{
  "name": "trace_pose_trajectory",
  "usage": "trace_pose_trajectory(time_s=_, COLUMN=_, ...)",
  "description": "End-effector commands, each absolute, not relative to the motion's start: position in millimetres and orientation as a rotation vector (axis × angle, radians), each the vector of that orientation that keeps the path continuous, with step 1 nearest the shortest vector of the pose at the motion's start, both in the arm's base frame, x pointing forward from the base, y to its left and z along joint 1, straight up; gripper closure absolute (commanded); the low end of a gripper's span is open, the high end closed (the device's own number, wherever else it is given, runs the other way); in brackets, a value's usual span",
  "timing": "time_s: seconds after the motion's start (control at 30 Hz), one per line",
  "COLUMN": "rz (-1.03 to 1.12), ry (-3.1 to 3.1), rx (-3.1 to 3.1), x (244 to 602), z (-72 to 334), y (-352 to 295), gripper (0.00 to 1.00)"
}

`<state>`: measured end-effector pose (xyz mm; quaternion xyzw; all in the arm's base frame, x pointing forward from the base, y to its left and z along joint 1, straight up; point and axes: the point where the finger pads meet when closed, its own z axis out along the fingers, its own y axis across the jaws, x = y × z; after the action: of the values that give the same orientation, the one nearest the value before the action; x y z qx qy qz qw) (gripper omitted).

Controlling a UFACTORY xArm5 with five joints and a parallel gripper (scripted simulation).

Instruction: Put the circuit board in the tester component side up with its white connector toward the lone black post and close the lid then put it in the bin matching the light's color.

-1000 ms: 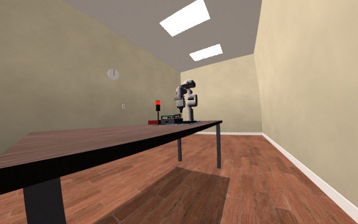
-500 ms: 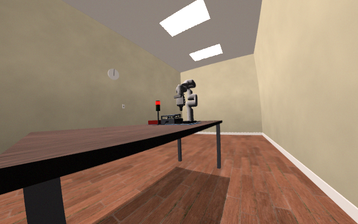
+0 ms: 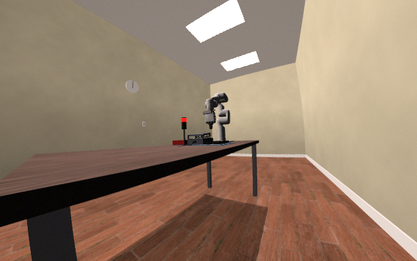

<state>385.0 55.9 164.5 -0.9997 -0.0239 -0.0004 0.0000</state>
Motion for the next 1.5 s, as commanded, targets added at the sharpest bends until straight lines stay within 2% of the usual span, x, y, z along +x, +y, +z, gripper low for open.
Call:
trace_pose_trajectory(time_s=0.0, rz=-0.007, ry=-0.206, rx=-3.134, x=386.2, z=165.9, y=56.1, gripper=1.00)
trace_pose_trajectory(time_s=0.97, rz=-0.007, ry=-1.302, rx=-2.860, x=386.2, z=165.9, y=56.1, gripper=1.00)
trace_pose_trajectory(time_s=1.47, rz=-0.007, ry=-1.898, rx=-2.506, x=386.2, z=165.9, y=56.1, gripper=1.00)
